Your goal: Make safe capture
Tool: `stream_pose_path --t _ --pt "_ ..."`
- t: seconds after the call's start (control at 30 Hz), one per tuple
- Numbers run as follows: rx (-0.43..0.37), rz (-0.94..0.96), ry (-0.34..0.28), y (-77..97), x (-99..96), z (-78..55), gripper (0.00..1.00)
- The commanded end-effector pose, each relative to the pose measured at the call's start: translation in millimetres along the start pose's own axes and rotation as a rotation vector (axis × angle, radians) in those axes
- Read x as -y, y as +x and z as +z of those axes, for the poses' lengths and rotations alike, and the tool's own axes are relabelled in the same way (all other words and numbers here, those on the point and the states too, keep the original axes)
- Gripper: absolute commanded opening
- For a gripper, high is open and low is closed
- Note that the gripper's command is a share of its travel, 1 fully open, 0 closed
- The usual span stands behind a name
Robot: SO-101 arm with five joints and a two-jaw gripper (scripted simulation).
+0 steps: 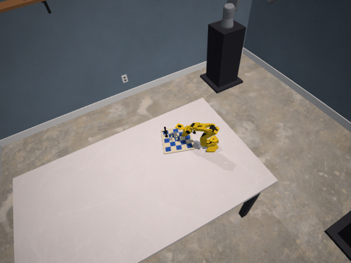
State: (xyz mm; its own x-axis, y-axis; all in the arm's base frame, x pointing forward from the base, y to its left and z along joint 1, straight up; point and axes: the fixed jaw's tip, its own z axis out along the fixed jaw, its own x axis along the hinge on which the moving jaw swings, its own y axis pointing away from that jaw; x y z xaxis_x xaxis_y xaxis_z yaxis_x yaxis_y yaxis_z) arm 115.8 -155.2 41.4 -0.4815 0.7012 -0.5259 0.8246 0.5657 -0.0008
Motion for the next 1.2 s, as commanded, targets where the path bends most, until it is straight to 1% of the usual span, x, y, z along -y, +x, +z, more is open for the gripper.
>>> stream_pose_path --t 0.0,0.2,1.03,1.17 --pt "-0.01 0.003 0.004 3.9 1.6 1.4 0.01" --pt "-0.01 0.003 0.004 3.9 1.6 1.4 0.0" --pt "-0.01 0.003 0.004 3.6 1.7 1.1 0.0" --pt "-0.01 0.003 0.005 2.4 2.1 -0.7 0.0"
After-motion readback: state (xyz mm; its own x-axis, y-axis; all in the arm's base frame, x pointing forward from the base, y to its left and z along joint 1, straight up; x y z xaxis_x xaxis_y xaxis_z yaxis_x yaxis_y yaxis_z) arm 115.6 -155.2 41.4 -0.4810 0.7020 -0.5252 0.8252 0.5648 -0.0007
